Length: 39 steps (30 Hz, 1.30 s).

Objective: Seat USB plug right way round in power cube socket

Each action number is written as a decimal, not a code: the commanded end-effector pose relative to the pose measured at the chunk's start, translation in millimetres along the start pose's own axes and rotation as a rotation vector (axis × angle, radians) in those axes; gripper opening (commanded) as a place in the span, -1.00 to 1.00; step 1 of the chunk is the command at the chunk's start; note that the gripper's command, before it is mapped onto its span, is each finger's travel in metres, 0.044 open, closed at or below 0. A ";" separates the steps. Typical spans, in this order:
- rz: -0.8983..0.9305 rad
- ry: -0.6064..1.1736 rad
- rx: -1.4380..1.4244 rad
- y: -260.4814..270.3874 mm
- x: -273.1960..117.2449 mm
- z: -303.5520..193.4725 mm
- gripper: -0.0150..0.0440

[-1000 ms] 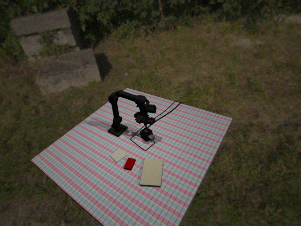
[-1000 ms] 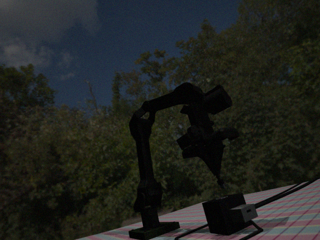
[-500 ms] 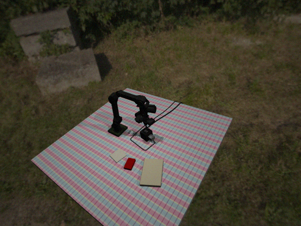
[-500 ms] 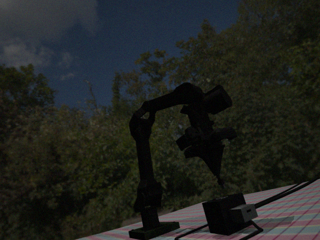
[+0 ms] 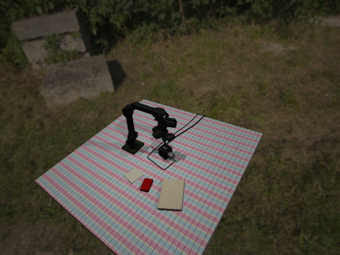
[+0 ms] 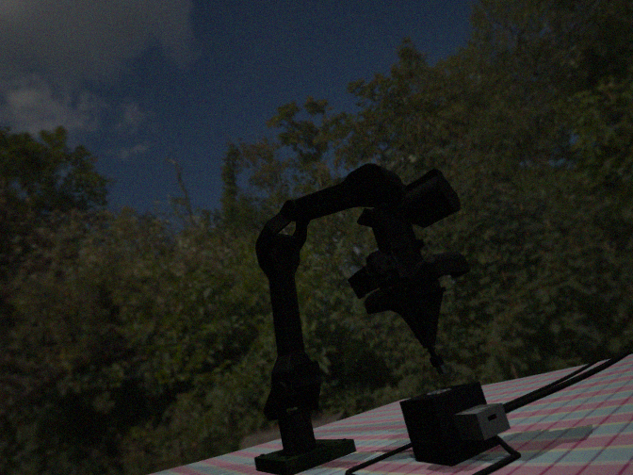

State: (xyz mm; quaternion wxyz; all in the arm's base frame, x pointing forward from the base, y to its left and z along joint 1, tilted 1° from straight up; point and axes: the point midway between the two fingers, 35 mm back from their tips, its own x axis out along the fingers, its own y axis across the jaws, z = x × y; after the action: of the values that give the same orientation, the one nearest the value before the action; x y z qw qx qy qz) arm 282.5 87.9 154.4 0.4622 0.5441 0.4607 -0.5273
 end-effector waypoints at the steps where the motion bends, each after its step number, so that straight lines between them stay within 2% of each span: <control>1: 0.000 -0.010 0.003 -0.1 0.7 0.8 -0.49; 39: 0.001 -0.053 0.004 -0.2 5.1 2.9 -0.49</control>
State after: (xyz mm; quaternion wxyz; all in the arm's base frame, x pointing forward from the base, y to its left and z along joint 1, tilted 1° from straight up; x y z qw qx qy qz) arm 282.4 86.0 149.9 0.4731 0.5324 0.4506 -0.5382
